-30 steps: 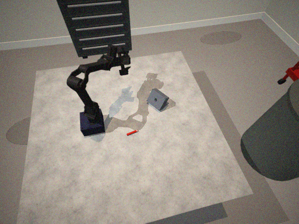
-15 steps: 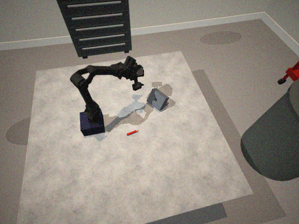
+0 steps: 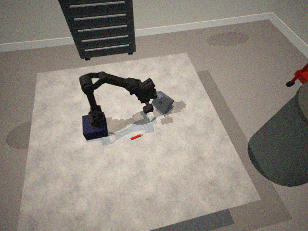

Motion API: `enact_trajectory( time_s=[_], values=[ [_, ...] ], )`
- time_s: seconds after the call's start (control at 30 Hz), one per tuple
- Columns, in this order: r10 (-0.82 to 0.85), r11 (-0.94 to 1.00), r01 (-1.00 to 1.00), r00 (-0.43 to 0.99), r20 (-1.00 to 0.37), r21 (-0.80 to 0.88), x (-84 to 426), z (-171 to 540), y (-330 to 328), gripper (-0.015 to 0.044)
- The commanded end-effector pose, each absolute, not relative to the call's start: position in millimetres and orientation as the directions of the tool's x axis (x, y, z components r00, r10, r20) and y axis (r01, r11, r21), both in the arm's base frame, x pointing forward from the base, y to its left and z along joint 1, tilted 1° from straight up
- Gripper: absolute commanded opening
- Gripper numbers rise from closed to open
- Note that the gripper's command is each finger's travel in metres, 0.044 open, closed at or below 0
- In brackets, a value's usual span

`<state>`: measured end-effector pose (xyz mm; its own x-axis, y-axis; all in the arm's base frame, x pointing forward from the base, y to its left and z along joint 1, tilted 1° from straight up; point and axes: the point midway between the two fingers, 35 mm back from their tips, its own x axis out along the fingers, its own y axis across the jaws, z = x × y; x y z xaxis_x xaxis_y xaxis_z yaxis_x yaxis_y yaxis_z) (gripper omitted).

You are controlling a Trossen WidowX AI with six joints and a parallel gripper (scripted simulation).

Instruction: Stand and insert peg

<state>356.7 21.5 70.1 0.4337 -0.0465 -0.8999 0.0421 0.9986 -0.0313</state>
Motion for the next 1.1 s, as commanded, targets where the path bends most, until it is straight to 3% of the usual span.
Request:
enact_trajectory(
  time_s=[0.0, 0.43, 1.07],
  values=[
    [-0.070, 0.997, 0.005, 0.347, -0.935, -0.073, 343.3, 58.2, -12.9, 0.0440],
    [-0.008, 0.989, -0.150, 0.012, -1.000, -0.010, 260.0, 26.2, -114.4, 0.0440],
    [-0.008, 0.989, -0.147, 0.007, -1.000, -0.009, 260.5, 4.5, -116.7, 0.0440]
  ],
)
